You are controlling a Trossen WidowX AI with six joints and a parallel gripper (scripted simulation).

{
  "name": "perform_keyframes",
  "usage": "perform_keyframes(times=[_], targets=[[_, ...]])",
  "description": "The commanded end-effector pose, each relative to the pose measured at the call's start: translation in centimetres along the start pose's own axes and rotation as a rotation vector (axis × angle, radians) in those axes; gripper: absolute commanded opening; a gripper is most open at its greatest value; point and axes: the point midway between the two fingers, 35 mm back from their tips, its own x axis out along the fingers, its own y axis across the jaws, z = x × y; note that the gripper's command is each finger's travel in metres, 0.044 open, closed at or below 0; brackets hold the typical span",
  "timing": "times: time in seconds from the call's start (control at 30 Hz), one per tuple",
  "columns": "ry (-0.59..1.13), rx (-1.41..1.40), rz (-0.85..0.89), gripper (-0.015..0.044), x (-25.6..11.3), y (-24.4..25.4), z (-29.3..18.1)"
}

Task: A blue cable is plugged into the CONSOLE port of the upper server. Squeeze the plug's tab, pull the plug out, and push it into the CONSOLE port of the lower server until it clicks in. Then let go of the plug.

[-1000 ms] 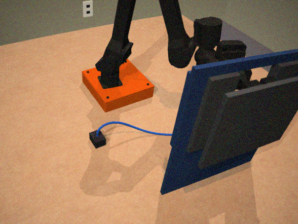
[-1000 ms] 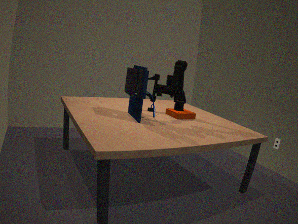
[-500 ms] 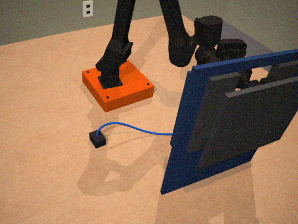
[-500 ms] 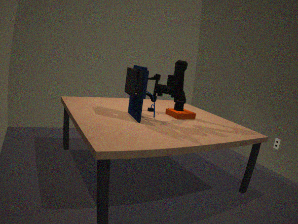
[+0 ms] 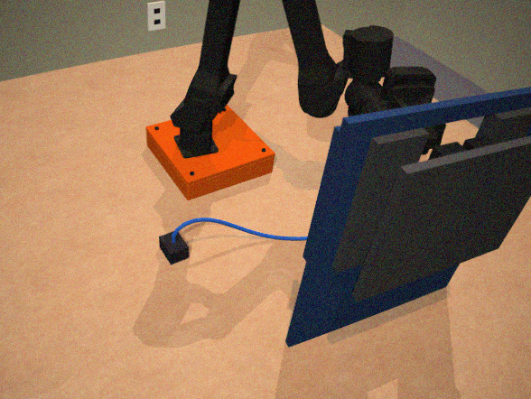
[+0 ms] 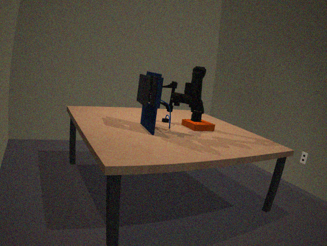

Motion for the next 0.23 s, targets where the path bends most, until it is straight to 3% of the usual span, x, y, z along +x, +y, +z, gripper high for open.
perform_keyframes(times=[0.0,0.2], targets=[[0.0,-0.002,0.0,0.044,-0.34,-0.01,-0.08],[0.0,-0.002,0.001,0.044,-0.65,-0.01,-0.11]])
